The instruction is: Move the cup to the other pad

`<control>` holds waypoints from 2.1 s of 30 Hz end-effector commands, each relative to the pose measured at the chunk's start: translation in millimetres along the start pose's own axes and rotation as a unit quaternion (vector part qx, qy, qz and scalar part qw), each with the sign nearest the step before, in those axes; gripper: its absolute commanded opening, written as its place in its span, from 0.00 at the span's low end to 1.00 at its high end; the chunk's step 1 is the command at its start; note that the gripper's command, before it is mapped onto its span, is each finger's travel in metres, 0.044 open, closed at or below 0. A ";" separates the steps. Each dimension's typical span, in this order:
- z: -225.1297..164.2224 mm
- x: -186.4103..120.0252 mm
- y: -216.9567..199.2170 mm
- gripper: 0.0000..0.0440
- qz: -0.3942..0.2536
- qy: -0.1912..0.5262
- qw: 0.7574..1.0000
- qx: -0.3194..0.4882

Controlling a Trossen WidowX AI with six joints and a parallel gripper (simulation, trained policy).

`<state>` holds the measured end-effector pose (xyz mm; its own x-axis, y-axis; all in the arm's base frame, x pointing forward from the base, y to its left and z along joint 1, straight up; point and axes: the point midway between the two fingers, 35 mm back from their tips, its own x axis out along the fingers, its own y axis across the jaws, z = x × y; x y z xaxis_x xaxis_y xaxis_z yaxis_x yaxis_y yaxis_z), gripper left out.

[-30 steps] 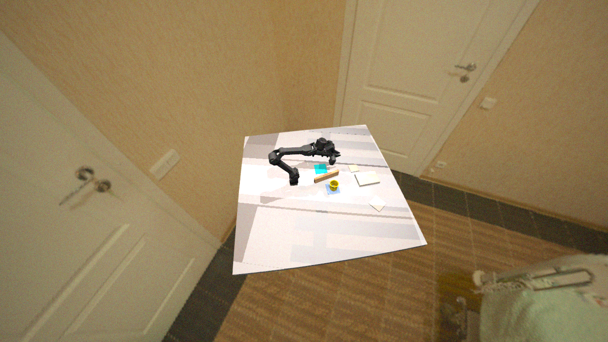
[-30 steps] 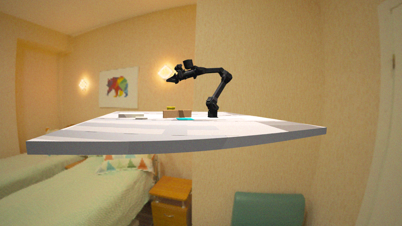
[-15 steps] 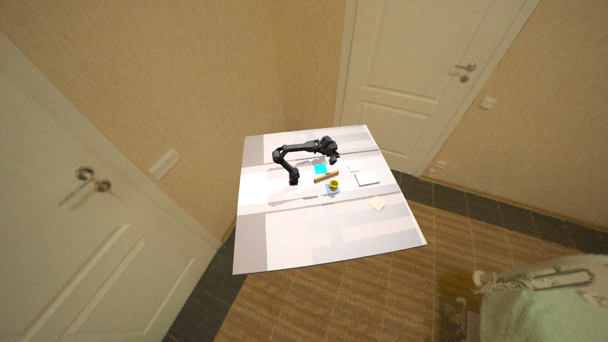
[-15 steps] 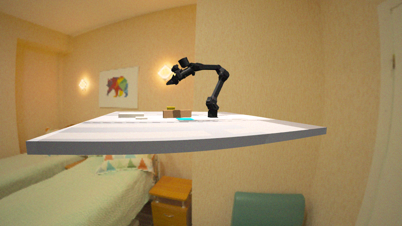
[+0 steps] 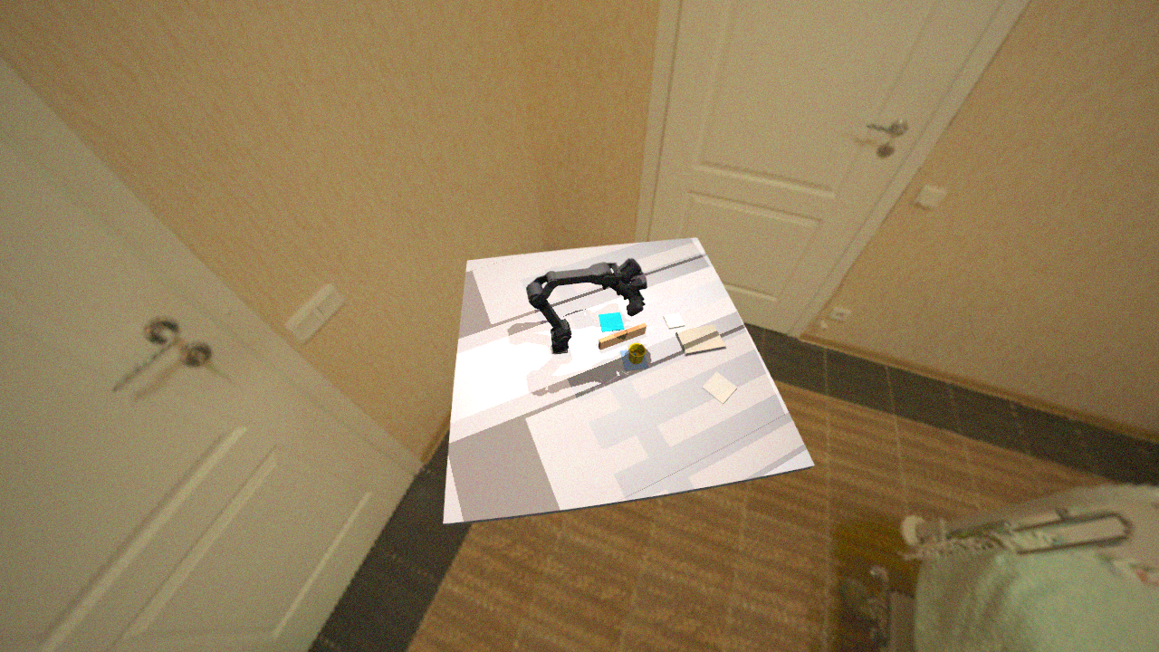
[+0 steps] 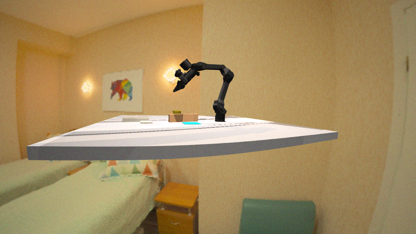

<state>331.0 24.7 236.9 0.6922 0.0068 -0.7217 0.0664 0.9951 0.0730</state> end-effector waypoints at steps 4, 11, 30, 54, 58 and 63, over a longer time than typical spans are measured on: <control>-9.3 5.7 -4.8 0.25 -0.015 0.053 0.998 -0.008; -19.9 10.4 -13.0 0.25 -0.030 0.110 0.993 -0.026; -48.9 25.3 -49.6 0.31 -0.054 0.255 0.962 -0.085; -91.8 62.5 -102.6 0.35 -0.040 0.368 0.916 -0.157; -101.8 71.7 -108.9 0.36 -0.035 0.377 0.910 -0.168; -115.4 84.0 -114.5 0.38 -0.024 0.388 0.903 -0.183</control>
<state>299.9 -75.2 98.5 -0.0108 -0.1127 -0.9936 -0.2352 0.9660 -0.1070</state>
